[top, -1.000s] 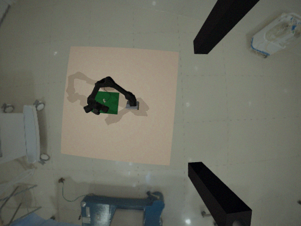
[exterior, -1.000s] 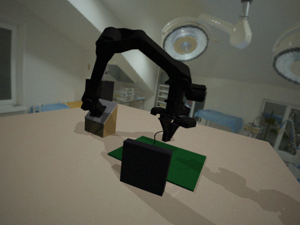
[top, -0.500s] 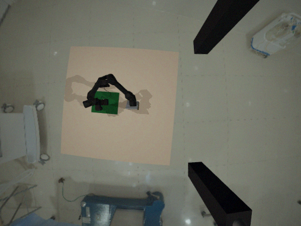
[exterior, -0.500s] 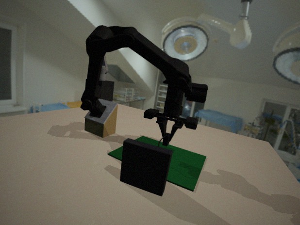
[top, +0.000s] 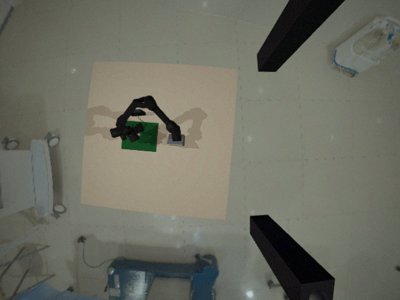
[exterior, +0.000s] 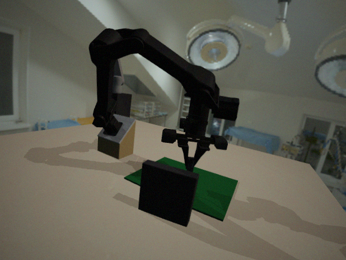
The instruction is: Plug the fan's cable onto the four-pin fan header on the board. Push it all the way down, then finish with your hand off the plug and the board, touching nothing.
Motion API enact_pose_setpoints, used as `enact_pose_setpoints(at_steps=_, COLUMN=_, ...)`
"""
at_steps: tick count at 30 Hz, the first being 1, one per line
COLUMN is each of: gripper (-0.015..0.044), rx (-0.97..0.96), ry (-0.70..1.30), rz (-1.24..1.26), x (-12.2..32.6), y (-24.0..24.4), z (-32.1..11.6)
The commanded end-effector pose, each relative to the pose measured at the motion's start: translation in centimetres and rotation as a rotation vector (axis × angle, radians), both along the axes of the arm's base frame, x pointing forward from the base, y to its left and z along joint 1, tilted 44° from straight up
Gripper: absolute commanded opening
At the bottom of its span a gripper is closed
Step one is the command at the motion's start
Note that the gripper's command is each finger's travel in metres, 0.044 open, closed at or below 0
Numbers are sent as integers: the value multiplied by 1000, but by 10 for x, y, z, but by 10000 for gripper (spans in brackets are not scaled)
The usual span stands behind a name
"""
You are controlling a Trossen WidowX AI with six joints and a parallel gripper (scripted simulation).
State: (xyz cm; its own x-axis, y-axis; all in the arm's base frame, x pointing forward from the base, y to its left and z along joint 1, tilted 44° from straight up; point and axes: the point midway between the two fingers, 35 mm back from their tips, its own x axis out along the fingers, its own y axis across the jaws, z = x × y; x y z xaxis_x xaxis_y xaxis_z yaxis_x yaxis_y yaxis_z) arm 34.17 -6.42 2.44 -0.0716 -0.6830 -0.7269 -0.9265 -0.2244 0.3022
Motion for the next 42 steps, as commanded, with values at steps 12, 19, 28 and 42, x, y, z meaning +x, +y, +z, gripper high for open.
enact_pose_setpoints(at_steps=12, gripper=0, rx=-2, ry=22, rz=25, x=-3, y=4, z=-1)
enact_pose_setpoints(at_steps=19, gripper=0, rx=-2, ry=21, rz=24, x=-4, y=5, z=-2)
enact_pose_setpoints(at_steps=28, gripper=0, rx=-3, ry=14, rz=17, x=-5, y=-2, z=-12)
enact_pose_setpoints(at_steps=42, gripper=0, rx=-3, ry=18, rz=22, x=-6, y=-9, z=-19)
